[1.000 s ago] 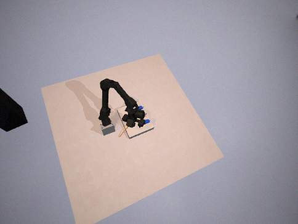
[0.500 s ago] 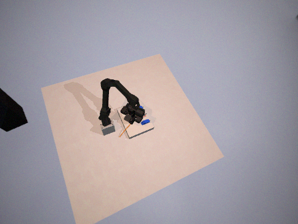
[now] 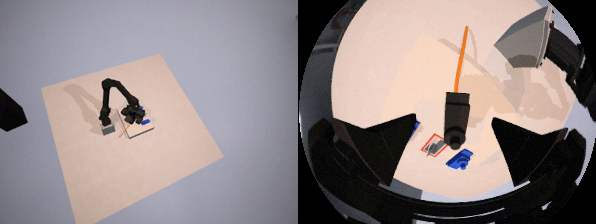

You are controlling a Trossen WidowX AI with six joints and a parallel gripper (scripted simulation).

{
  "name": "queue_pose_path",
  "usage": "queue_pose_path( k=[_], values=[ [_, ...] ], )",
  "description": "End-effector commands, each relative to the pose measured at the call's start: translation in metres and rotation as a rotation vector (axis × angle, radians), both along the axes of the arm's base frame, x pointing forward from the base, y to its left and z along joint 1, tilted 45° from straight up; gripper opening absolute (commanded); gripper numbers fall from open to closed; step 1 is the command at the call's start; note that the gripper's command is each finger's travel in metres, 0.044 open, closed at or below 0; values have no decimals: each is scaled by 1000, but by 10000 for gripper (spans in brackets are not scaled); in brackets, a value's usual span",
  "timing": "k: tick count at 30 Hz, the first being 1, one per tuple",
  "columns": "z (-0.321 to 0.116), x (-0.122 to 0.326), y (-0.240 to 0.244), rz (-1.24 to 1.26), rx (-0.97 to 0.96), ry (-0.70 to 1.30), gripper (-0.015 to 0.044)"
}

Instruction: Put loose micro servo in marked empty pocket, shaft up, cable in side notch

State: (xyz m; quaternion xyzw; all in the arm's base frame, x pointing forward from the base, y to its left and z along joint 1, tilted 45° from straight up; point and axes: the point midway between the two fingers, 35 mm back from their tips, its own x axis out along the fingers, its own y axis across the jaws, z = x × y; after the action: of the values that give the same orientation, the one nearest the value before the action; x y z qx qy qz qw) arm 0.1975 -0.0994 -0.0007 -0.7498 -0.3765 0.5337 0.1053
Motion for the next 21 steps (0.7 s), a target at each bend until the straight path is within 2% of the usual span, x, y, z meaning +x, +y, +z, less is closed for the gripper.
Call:
queue_pose_path(
  k=[1, 9, 21],
  values=[
    [-5, 0, 7, -4, 9, 6, 440],
    [-12, 1, 14, -4, 10, 6, 440],
    [-12, 1, 14, -4, 10, 6, 125]
  ],
)
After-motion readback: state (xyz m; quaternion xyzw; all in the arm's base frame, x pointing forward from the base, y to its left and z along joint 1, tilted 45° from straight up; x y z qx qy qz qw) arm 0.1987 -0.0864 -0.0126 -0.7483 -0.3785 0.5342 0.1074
